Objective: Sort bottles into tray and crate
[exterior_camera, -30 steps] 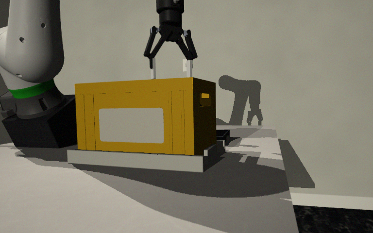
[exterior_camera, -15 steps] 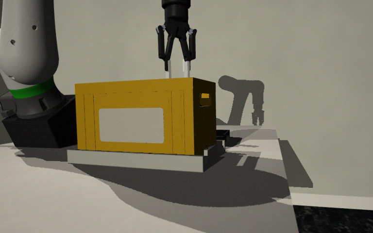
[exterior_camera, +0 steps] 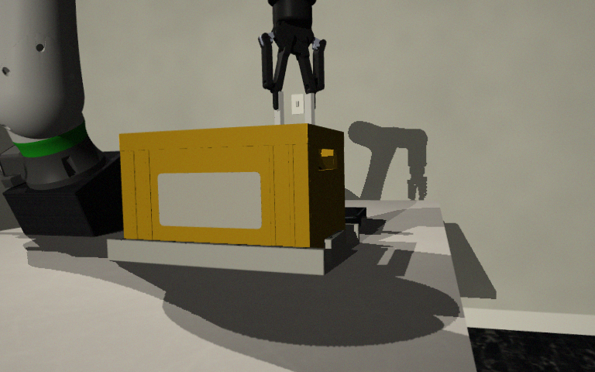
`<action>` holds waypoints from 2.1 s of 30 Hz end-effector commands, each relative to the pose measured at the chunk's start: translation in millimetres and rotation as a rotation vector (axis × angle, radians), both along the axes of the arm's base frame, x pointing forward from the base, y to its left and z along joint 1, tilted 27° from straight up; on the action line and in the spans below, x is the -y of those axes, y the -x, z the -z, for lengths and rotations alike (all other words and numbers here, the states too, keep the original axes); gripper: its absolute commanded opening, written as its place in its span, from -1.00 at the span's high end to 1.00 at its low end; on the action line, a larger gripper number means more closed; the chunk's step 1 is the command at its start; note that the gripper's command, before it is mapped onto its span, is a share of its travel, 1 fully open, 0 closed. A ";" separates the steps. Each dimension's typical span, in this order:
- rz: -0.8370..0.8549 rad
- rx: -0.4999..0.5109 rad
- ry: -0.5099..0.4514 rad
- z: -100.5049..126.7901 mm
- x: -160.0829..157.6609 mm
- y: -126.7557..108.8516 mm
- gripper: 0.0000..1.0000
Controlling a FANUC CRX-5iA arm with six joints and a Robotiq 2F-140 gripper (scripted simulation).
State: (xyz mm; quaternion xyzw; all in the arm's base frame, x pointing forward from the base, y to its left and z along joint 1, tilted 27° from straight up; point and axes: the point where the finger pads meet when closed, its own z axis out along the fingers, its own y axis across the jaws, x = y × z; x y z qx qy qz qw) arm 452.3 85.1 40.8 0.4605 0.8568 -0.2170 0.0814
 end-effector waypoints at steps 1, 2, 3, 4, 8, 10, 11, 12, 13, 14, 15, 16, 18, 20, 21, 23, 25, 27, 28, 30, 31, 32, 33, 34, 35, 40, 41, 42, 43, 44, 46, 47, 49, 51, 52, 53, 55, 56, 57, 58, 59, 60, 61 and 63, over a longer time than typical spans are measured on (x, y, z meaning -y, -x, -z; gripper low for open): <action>0.000 0.000 0.000 -0.7 1.0 -1.2 0.24; -0.001 0.000 0.000 -1.8 3.1 -2.7 0.24; 0.000 0.000 0.000 -3.1 5.7 -4.4 0.24; 0.000 0.000 0.000 -4.3 8.2 -6.2 0.24; 0.000 0.000 0.000 -9.2 18.4 -13.2 0.24; 0.000 0.000 0.000 -11.7 23.5 -16.8 0.24; 0.000 0.000 0.000 -12.9 26.1 -18.5 0.24; 0.000 0.000 0.000 -14.1 28.6 -20.3 0.24; 0.000 0.000 0.000 -15.3 31.2 -22.1 0.24; 0.000 0.000 0.000 -16.6 33.7 -23.8 0.24; 0.000 0.000 0.000 -17.8 36.3 -25.6 0.24; 0.000 0.000 0.000 -19.0 38.8 -27.4 0.24; 0.000 0.000 0.000 -19.0 38.8 -27.4 0.24; 0.000 0.000 0.000 -21.7 44.1 -28.9 0.24; 0.000 0.000 0.000 -23.1 47.0 -29.8 0.24; 0.000 0.000 0.000 -25.9 52.8 -31.6 0.24; 0.000 0.000 0.000 -28.7 58.6 -33.4 0.24; 0.000 0.000 0.000 -31.4 64.4 -35.2 0.24; 0.000 0.000 0.000 -32.8 67.2 -36.2 0.24; 0.000 0.000 0.000 -35.6 73.0 -38.0 0.24; 0.000 0.000 0.000 -37.0 75.9 -38.9 0.24; 0.000 0.000 0.000 -38.4 78.8 -39.8 0.24; 0.000 0.000 0.000 -39.8 81.7 -40.7 0.24; 0.000 0.000 0.000 -39.8 81.7 -40.7 0.24; 0.000 0.000 0.000 -39.8 81.7 -40.7 0.24; 0.000 0.000 0.000 -46.9 96.2 -41.3 0.24; 0.000 0.000 0.000 -48.3 99.2 -41.5 0.24; 0.000 0.000 0.000 -49.8 102.2 -41.7 0.24; 0.000 0.000 0.000 -51.2 105.2 -41.8 0.24; 0.000 0.000 0.000 -52.6 108.2 -42.0 0.24; 0.000 0.000 0.000 -55.5 114.2 -42.3 0.24; 0.000 0.000 0.000 -57.0 117.2 -42.5 0.24; 0.000 0.000 0.000 -59.9 123.2 -42.8 0.24; 0.000 0.000 0.000 -61.3 126.2 -42.9 0.24; 0.000 0.000 0.000 -61.3 126.2 -42.9 0.24; 0.000 0.000 0.000 -62.4 128.3 -42.9 0.24; 0.000 0.000 0.000 -64.8 133.5 -42.9 0.24; 0.000 0.000 0.000 -66.0 136.1 -42.9 0.24; 0.000 0.000 0.000 -67.2 138.6 -42.9 0.24; 0.000 0.000 0.000 -68.5 141.2 -42.9 0.24; 0.000 0.000 0.000 -69.7 143.8 -42.9 0.24; 0.000 0.000 0.000 -70.9 146.4 -42.9 0.24; 0.000 0.000 0.000 -72.1 149.0 -42.9 0.24; 0.000 0.000 0.000 -74.6 154.2 -42.9 0.24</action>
